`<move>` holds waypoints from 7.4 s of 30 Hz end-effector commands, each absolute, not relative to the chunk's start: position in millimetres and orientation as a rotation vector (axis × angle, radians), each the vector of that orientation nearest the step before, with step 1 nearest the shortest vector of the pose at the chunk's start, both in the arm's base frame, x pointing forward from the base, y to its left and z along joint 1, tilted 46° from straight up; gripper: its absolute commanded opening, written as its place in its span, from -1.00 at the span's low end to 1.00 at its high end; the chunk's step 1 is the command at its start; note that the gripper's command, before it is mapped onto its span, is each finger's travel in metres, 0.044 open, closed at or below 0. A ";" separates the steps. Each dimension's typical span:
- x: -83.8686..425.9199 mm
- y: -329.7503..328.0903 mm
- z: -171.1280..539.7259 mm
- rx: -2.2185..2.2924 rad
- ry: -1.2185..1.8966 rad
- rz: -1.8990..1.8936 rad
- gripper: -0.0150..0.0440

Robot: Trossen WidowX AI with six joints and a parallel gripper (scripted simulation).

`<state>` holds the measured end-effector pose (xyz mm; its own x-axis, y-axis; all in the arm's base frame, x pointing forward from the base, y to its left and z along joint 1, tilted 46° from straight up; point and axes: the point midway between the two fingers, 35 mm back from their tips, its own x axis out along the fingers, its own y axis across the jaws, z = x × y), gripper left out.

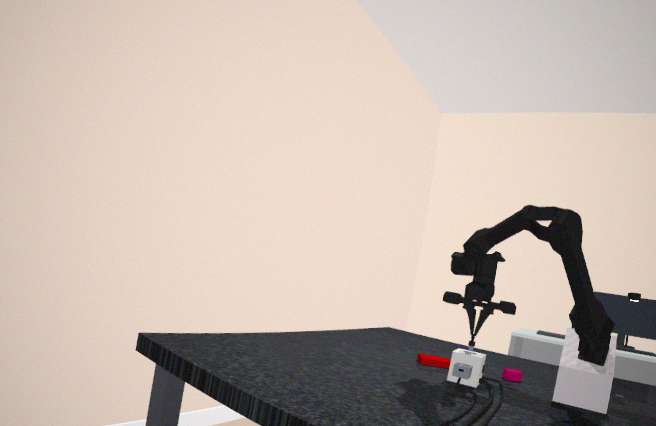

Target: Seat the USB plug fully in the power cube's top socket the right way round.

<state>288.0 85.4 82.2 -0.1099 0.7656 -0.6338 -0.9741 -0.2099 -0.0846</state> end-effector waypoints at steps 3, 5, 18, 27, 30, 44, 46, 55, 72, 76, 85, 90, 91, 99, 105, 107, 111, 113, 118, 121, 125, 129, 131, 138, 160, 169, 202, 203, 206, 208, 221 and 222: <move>288.1 86.1 81.6 -0.666 0.415 1.673 -0.49; 288.1 86.2 81.4 -0.666 0.415 1.673 -0.49; 288.0 87.4 80.4 -0.666 0.415 1.673 -0.49; 287.9 88.1 79.6 -0.666 0.415 1.673 -0.49; 287.8 88.4 79.4 -0.666 0.415 1.673 -0.49; 287.7 89.6 78.2 -0.666 0.415 1.673 -0.49; 287.6 89.8 78.0 -0.666 0.415 1.673 -0.49; 287.5 90.5 77.3 -0.666 0.415 1.673 -0.49; 287.4 92.0 75.9 -0.666 0.415 1.673 -0.49; 287.3 92.3 75.5 -0.666 0.415 1.673 -0.49; 287.2 93.1 74.8 -0.666 0.414 1.673 -0.49; 287.2 93.5 74.4 -0.666 0.414 1.673 -0.49; 287.2 93.6 74.3 -0.666 0.414 1.673 -0.49; 287.1 94.3 73.6 -0.665 0.414 1.673 -0.49; 287.0 94.8 73.1 -0.665 0.414 1.673 -0.49; 287.0 95.0 73.0 -0.665 0.414 1.674 -0.49; 286.9 95.3 72.6 -0.665 0.414 1.674 -0.49; 286.9 95.5 72.5 -0.665 0.414 1.674 -0.49; 286.9 95.9 72.1 -0.665 0.414 1.674 -0.49; 286.8 96.2 71.8 -0.665 0.414 1.674 -0.49; 286.8 96.5 71.5 -0.665 0.414 1.674 -0.49; 286.7 96.9 71.1 -0.665 0.414 1.674 -0.49; 286.7 97.0 71.0 -0.665 0.414 1.674 -0.49; 286.6 97.6 70.4 -0.665 0.414 1.674 -0.49; 286.4 99.5 68.6 -0.665 0.414 1.674 -0.49; 286.4 99.9 68.2 -0.665 0.414 1.674 -0.49; 287.0 97.6 69.2 -0.665 0.417 1.668 -0.17; 287.0 97.6 69.2 -0.665 0.417 1.668 -0.17; 287.0 97.6 69.2 -0.665 0.417 1.668 -0.17; 287.0 97.6 69.2 -0.665 0.417 1.668 -0.17; 287.4 94.2 72.6 -0.666 0.417 1.668 -0.17; 287.5 93.5 73.3 -0.666 0.417 1.668 -0.17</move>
